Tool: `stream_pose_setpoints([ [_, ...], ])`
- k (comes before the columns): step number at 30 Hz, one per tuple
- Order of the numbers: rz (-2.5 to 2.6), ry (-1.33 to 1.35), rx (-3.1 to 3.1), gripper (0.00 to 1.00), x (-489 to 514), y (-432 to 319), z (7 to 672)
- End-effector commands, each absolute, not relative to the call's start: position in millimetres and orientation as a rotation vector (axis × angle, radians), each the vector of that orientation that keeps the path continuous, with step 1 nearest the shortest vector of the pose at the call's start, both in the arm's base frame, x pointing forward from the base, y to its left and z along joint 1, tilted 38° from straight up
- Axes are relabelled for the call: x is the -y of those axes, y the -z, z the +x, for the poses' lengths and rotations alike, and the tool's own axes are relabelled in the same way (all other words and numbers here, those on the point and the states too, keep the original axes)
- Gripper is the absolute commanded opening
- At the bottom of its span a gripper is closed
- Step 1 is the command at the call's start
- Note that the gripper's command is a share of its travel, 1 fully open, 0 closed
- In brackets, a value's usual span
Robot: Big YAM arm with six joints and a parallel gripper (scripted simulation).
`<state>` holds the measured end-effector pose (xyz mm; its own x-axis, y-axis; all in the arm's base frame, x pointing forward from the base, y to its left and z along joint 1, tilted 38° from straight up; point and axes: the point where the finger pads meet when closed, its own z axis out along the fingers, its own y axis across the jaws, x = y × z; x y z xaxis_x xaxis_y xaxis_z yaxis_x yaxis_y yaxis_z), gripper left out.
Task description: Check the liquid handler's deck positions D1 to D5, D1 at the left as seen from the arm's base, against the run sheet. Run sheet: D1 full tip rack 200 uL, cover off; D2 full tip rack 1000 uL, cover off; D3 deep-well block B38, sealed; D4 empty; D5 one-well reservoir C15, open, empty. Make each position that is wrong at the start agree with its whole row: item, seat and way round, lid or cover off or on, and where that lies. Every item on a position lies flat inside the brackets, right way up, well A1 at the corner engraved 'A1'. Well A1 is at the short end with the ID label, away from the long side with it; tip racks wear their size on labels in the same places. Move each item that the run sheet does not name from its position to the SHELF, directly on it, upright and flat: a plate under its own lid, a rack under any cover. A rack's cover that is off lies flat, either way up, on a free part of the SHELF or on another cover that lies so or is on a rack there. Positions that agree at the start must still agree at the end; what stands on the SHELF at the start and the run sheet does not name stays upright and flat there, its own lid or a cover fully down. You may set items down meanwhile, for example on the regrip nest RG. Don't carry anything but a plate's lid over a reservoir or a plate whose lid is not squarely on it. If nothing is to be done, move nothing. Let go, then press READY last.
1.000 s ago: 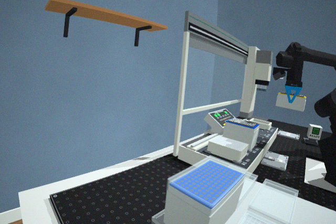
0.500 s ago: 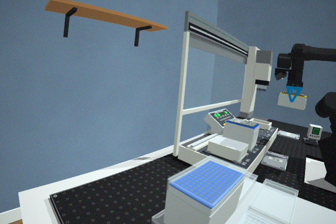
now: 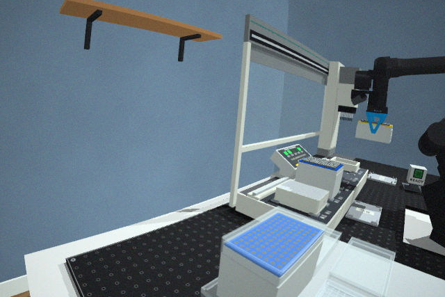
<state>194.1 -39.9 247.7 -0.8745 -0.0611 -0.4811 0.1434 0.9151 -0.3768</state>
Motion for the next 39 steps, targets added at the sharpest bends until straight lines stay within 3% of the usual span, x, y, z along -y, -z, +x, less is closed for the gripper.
stream_pose_setpoints([
  [1, 0.057, 0.532, -2.519, 0.00, 40, -285, 220],
  [25, 0.055, 0.536, -2.517, 0.00, 34, -333, 309],
  [39, 0.047, 0.540, -2.535, 0.00, 32, -324, 301],
])
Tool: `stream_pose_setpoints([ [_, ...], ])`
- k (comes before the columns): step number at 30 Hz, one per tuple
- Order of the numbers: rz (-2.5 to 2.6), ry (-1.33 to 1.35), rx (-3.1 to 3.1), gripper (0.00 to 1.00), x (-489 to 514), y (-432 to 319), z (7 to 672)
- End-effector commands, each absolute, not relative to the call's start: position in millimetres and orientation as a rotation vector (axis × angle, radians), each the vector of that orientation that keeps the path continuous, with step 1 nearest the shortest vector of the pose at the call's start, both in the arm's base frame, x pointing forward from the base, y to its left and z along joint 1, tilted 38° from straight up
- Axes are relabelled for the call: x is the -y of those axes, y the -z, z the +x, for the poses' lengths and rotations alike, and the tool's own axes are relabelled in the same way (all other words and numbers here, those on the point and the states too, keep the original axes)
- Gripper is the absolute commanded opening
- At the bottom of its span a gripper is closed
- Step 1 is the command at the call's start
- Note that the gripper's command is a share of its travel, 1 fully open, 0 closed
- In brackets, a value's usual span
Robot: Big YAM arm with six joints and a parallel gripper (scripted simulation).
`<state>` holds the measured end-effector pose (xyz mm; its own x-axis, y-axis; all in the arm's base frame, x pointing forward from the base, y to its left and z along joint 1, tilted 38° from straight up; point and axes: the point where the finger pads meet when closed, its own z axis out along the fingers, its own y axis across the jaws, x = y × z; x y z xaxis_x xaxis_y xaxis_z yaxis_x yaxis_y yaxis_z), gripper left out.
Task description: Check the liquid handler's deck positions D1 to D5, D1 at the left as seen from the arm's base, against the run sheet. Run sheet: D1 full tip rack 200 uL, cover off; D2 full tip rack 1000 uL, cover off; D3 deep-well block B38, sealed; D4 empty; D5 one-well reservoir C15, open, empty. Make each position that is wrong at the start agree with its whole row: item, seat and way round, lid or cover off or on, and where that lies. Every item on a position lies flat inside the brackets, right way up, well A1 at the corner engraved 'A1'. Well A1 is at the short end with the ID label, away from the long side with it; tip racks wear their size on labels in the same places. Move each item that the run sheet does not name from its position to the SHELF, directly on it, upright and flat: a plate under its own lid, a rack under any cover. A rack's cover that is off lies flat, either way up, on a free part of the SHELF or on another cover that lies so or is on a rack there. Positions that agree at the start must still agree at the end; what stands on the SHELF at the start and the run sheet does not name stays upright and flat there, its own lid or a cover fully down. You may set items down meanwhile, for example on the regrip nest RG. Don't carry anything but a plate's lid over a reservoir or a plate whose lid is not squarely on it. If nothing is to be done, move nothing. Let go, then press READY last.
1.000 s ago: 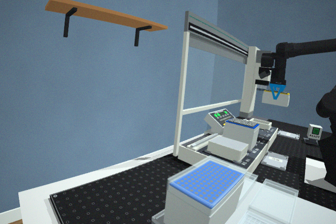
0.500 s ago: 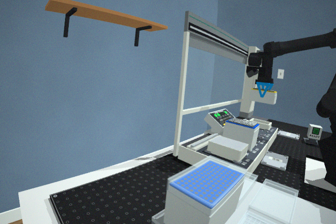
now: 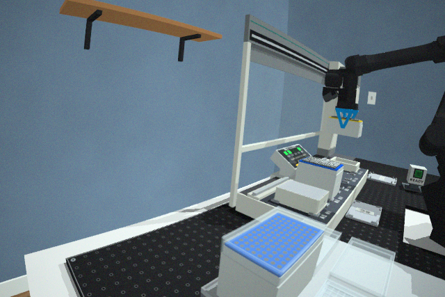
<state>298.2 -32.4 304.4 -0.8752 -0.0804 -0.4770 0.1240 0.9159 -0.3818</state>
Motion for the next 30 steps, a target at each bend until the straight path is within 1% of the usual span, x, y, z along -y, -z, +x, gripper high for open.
stream_pose_setpoints([
  [1, 0.066, 0.532, -2.507, 0.00, 35.4, -336.8, 302.5],
  [30, 0.066, 0.530, -2.499, 0.00, 36.2, -340.5, 302.9],
])
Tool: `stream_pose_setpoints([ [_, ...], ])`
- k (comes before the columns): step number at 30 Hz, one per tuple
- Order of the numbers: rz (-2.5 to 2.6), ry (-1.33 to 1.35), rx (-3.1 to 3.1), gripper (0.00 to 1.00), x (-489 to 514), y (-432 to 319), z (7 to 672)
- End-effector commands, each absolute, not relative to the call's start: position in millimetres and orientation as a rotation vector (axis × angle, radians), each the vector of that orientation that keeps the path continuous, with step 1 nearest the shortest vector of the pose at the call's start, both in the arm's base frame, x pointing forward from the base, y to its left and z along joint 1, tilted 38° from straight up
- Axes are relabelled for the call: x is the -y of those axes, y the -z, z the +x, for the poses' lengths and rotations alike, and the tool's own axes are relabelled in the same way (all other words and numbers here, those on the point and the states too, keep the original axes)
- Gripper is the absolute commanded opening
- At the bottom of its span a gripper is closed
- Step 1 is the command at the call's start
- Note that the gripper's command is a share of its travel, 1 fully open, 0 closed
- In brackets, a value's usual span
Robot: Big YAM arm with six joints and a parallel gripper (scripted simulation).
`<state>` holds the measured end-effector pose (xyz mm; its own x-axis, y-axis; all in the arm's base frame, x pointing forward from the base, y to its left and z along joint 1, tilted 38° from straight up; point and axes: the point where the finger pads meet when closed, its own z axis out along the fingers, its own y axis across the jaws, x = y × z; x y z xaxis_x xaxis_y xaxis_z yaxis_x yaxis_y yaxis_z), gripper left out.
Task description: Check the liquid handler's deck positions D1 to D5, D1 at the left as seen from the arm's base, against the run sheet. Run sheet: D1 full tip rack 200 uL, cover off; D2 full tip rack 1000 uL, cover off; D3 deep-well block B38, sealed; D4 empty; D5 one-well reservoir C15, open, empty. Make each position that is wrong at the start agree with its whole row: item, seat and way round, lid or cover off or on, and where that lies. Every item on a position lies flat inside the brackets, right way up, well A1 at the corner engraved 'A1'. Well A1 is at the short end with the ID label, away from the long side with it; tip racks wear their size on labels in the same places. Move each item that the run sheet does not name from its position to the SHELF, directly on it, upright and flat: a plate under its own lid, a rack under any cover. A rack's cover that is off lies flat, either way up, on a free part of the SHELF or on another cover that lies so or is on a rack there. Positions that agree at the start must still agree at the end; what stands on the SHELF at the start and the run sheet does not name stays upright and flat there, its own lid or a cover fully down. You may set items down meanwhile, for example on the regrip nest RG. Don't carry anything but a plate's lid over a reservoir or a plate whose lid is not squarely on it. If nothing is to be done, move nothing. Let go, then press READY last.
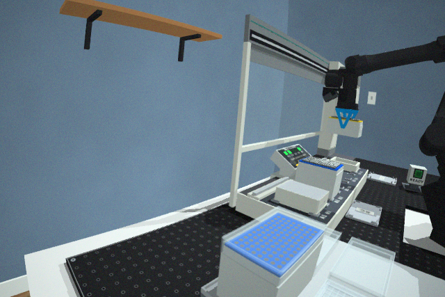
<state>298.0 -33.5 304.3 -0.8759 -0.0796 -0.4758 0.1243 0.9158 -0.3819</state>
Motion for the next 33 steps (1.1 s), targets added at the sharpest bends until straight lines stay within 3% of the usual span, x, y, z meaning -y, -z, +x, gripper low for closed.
stream_pose_setpoints([
  [1, 0.065, 0.530, -2.499, 0.00, 36, -341, 303],
  [15, 0.063, 0.530, -2.498, 0.00, 36, -341, 303],
  [18, 0.041, 0.552, -2.557, 0.00, 39, -307, 303],
  [33, 0.039, 0.555, -2.563, 0.00, 47, -288, 315],
])
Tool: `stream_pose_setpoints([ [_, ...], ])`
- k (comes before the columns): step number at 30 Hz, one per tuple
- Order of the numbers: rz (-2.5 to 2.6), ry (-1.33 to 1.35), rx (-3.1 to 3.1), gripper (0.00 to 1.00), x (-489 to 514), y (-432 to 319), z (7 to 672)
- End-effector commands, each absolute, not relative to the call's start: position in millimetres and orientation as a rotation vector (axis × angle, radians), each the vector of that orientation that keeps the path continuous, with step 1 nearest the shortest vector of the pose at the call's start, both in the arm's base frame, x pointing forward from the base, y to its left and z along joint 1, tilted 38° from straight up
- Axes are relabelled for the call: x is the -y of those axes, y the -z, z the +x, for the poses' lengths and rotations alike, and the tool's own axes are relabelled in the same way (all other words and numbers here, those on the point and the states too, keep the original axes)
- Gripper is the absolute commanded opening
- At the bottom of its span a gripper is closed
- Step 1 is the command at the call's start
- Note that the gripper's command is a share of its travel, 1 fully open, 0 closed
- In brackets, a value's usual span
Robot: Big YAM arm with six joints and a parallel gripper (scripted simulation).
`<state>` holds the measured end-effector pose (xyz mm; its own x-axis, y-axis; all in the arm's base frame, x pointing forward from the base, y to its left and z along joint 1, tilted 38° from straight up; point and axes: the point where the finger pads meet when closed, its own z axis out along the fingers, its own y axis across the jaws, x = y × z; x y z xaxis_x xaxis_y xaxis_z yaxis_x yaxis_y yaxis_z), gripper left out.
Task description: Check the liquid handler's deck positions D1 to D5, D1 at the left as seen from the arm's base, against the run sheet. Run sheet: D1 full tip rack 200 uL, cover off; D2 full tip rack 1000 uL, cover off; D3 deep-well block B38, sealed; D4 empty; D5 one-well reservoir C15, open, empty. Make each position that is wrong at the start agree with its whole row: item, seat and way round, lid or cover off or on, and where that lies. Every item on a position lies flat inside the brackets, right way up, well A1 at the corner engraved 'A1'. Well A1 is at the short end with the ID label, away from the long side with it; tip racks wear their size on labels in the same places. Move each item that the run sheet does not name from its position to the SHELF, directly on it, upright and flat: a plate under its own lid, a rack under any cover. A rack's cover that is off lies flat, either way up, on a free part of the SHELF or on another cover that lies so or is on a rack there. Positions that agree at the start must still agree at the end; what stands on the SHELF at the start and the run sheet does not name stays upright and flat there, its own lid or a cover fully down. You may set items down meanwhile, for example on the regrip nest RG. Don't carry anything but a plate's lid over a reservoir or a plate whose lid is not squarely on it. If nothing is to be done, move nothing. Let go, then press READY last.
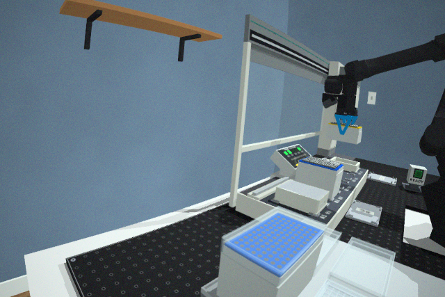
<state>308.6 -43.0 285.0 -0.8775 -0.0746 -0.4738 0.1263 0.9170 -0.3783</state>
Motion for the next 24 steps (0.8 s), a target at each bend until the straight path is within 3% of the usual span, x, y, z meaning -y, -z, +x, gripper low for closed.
stream_pose_setpoints([
  [1, 0.038, 0.555, -2.565, 0.00, 48, -286, 316],
  [24, 0.038, 0.556, -2.566, 0.00, 61, -261, 331],
])
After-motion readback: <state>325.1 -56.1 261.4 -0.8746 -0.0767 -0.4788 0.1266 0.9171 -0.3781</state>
